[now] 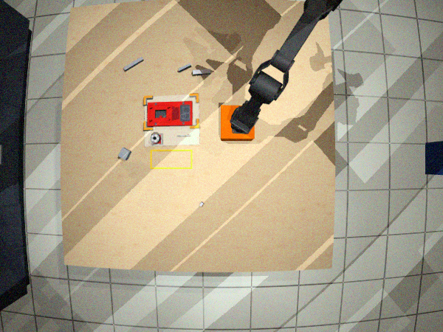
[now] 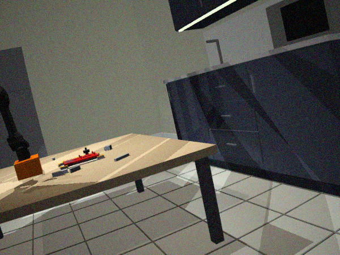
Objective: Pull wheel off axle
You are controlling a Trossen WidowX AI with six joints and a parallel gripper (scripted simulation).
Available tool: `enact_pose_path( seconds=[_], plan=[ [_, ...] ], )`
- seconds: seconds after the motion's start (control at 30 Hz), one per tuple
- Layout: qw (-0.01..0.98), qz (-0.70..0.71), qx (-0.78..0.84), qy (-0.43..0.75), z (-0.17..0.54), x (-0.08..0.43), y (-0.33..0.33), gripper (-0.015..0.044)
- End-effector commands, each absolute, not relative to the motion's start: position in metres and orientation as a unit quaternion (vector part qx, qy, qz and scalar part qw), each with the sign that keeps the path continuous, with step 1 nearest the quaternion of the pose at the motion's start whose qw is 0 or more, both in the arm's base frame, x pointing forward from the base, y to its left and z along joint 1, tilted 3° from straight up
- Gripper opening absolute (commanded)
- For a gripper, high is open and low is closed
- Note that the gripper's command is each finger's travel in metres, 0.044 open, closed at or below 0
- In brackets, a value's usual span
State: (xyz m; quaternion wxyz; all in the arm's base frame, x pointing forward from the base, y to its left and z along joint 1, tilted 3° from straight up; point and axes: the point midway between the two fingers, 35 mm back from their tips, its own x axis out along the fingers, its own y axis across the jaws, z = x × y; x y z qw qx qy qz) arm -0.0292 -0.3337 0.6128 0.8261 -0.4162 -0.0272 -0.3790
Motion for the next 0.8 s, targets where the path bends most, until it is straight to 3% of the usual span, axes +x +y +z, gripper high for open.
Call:
enact_pose_path(
  seconds=[0.0,0.77],
  plan=[
    [0.845,-0.374,-0.379,-0.053,0.605,-0.018,-0.351,0.0300],
    [0.915,-0.340,-0.177,-0.128,0.548,0.088,-0.424,0.0300]
  ],
)
